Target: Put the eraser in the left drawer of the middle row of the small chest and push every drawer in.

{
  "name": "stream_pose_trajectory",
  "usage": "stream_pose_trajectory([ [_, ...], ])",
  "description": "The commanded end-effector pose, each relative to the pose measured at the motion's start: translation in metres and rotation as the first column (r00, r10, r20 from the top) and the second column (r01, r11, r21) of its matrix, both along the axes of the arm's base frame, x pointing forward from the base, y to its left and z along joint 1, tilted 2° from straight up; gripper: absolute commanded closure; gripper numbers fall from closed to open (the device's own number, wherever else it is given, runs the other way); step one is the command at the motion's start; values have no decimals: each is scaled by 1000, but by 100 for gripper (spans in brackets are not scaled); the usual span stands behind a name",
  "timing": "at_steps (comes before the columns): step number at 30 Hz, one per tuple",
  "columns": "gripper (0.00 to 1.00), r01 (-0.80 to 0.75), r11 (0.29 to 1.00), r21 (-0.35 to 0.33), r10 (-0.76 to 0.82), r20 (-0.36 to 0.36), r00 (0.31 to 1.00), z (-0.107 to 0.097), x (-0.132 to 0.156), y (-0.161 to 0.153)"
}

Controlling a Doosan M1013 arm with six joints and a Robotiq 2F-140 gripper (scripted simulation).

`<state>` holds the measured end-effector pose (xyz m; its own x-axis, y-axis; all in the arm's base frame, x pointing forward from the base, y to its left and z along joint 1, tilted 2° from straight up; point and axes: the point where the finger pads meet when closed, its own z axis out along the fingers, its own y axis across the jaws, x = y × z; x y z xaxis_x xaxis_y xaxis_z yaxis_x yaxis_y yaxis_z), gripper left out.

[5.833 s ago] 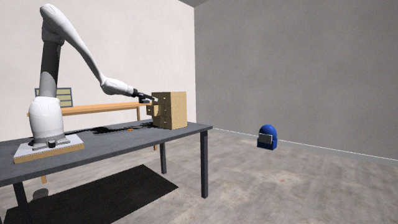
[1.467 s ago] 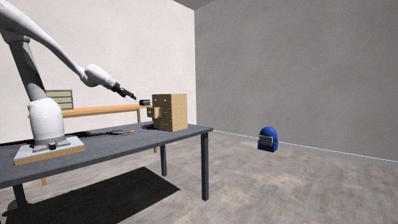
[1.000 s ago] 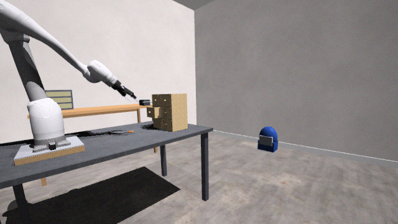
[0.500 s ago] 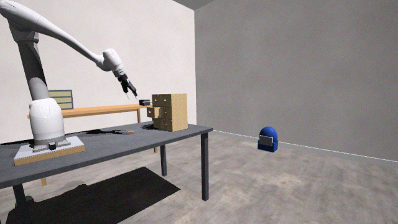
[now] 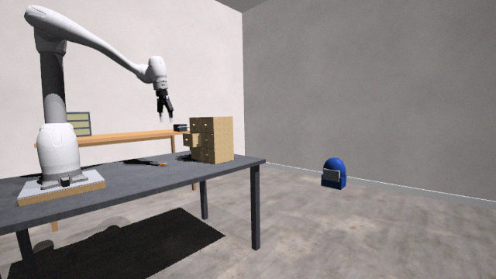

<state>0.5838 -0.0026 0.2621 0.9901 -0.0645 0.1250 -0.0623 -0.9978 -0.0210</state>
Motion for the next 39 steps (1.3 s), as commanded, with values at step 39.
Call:
stream_pose_trajectory([
  [39,0,-2,1000,9,4,-143,990,4,0,0],
])
